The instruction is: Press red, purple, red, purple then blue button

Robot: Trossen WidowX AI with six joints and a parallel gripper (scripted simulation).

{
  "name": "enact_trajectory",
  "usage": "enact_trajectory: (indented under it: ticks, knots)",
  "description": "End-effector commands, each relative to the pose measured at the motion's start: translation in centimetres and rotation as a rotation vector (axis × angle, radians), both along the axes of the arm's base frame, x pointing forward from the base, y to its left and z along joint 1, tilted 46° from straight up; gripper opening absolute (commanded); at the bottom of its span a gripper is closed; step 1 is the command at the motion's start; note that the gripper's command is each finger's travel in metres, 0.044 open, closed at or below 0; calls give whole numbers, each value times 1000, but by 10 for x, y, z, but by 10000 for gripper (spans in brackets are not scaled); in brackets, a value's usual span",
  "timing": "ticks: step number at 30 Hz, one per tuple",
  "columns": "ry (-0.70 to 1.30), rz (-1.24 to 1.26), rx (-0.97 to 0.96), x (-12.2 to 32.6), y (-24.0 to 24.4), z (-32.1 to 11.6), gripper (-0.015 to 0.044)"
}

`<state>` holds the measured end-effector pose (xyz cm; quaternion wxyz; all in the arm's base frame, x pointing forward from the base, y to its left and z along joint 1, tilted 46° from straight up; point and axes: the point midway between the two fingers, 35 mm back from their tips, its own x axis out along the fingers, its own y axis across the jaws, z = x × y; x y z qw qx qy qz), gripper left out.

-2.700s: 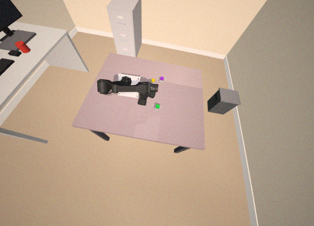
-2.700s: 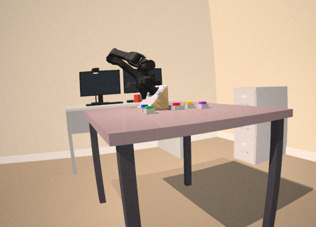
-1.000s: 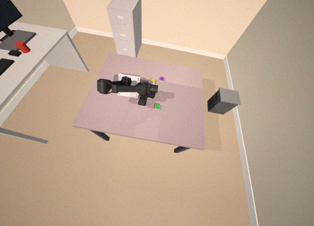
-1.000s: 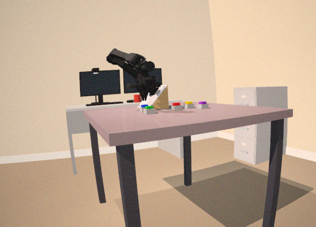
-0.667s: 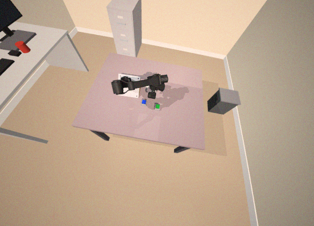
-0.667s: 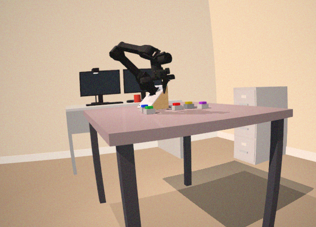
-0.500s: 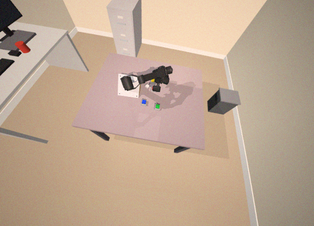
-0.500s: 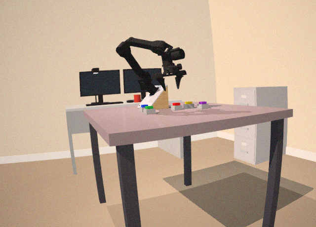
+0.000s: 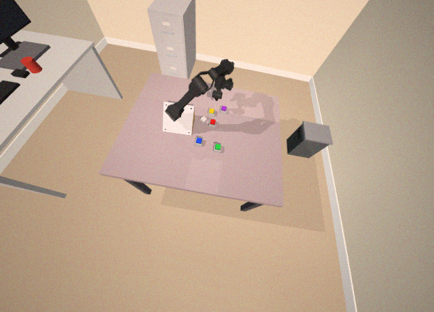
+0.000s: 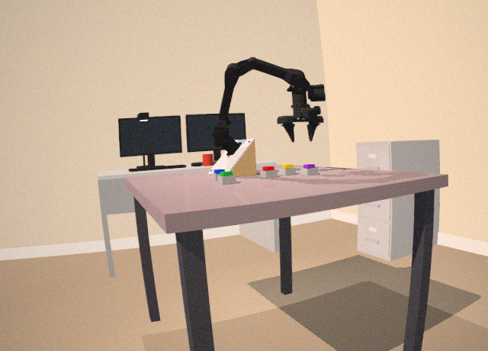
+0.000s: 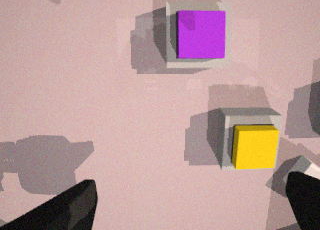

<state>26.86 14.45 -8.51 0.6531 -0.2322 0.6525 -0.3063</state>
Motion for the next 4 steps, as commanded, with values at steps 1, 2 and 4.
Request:
enact_trajectory:
  ticks: [1, 2, 4]
  knots:
    - [-15, -18, -3, -1, 9, -7, 400]
    - [-15, -18, -3, -1, 9, -7, 400]
    - [-15, -18, -3, -1, 9, -7, 400]
